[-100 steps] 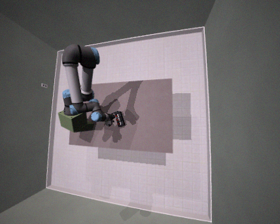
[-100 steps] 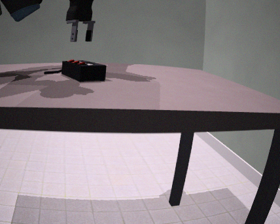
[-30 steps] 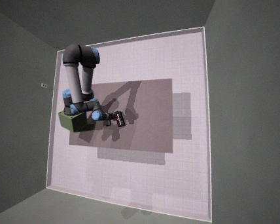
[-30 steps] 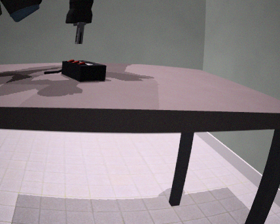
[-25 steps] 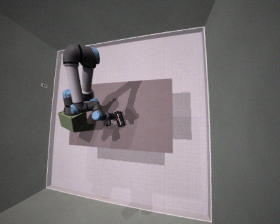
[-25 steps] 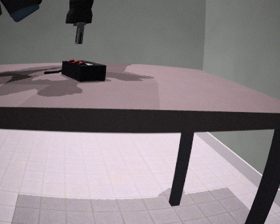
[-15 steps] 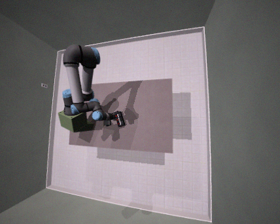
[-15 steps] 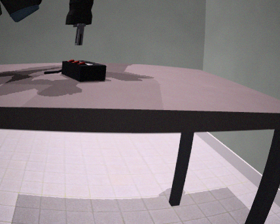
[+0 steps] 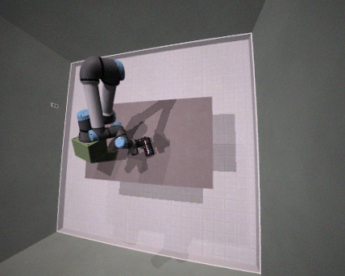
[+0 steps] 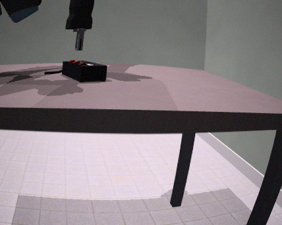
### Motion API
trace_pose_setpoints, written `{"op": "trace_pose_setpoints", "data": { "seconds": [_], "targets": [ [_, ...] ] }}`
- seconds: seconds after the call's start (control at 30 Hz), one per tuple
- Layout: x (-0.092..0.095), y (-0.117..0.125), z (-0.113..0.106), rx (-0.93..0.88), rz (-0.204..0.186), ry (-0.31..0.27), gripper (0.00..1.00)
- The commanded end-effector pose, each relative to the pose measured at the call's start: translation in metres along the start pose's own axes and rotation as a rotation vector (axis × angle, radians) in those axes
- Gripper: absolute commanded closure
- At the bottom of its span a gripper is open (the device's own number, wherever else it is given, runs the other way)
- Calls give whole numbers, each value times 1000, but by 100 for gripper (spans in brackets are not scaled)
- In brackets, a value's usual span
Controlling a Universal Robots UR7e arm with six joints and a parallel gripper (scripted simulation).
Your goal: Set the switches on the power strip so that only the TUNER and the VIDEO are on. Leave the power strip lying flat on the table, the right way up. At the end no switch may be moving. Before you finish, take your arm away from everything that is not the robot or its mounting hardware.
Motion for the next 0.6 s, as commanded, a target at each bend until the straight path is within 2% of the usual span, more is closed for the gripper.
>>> {"op": "trace_pose_setpoints", "data": {
  "seconds": [0.0, 0.57],
  "targets": [
    [-7, -1, 0, 0, 1, 1, 100],
    [-23, -1, 1, 0, 1, 1, 100]
  ]
}}
Point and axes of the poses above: the point where the finger pads meet when closed, its own x axis back along the fingers, its own y axis across the jaws, z = x × y, the point moved 2 cm from there along x, back along the fingers, and after that the axes turned 15 degrees about -x, right-handed, at the moved point
